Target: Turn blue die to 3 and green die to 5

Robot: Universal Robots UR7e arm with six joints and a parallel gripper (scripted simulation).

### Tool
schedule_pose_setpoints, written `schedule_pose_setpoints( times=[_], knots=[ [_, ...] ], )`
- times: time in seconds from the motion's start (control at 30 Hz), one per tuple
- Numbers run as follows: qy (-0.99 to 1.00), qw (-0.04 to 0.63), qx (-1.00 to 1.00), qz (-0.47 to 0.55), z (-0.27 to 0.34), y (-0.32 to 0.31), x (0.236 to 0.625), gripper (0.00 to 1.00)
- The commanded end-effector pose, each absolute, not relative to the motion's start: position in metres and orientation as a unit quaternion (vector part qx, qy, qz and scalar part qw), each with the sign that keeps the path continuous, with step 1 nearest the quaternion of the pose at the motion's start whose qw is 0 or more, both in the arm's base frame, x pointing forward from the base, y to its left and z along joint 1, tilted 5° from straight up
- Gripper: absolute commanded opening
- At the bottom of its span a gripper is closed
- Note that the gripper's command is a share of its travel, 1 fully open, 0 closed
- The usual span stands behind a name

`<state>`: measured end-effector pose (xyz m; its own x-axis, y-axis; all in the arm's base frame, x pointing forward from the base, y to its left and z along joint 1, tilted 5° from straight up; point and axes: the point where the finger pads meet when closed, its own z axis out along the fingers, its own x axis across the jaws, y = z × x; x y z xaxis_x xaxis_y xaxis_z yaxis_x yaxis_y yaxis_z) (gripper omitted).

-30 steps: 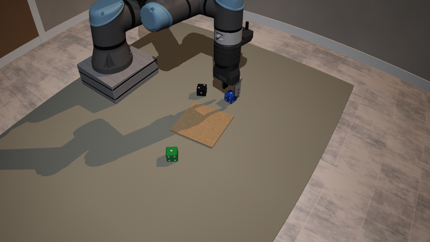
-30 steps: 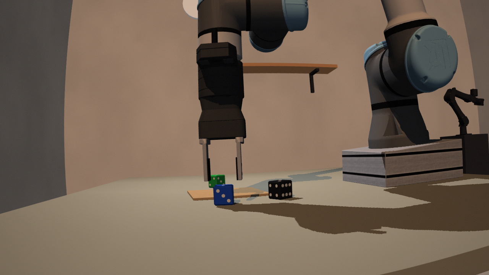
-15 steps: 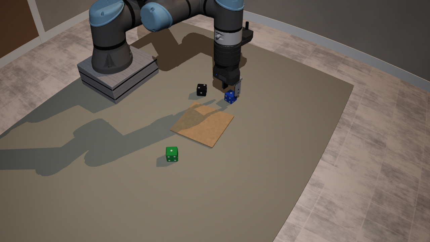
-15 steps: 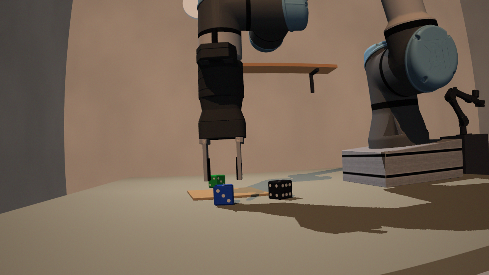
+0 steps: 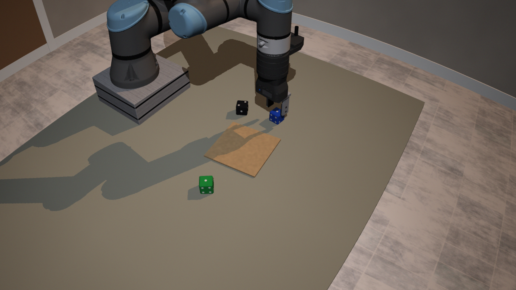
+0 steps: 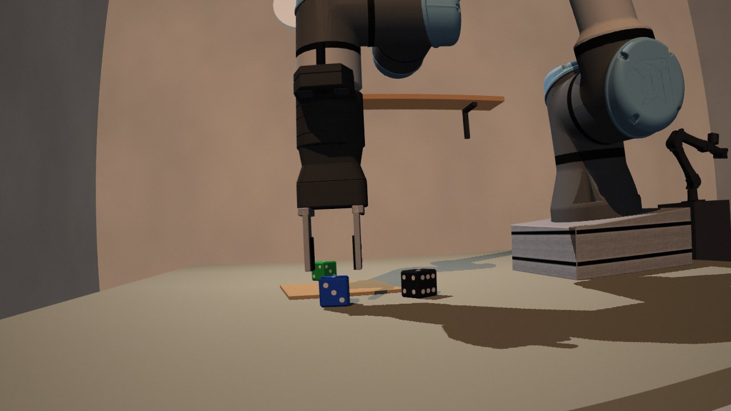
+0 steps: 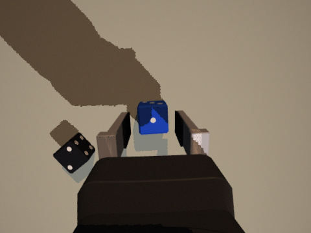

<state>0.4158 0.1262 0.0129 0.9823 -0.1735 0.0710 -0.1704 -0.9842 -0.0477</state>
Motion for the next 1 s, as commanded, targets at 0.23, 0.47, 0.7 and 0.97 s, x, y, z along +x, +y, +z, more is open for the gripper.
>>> schedule_pose_setpoints(
  times=[0.23,0.47,0.7,0.97],
  knots=[
    [0.086,0.021,-0.995,-0.038,0.000,0.127,0.417,0.87],
    [0.086,0.021,-0.995,-0.038,-0.013,0.127,0.418,0.87],
    [0.086,0.021,-0.995,-0.038,-0.021,0.127,0.419,0.87],
    [0.086,0.021,-0.995,-0.038,-0.022,0.127,0.419,0.87]
  ],
)
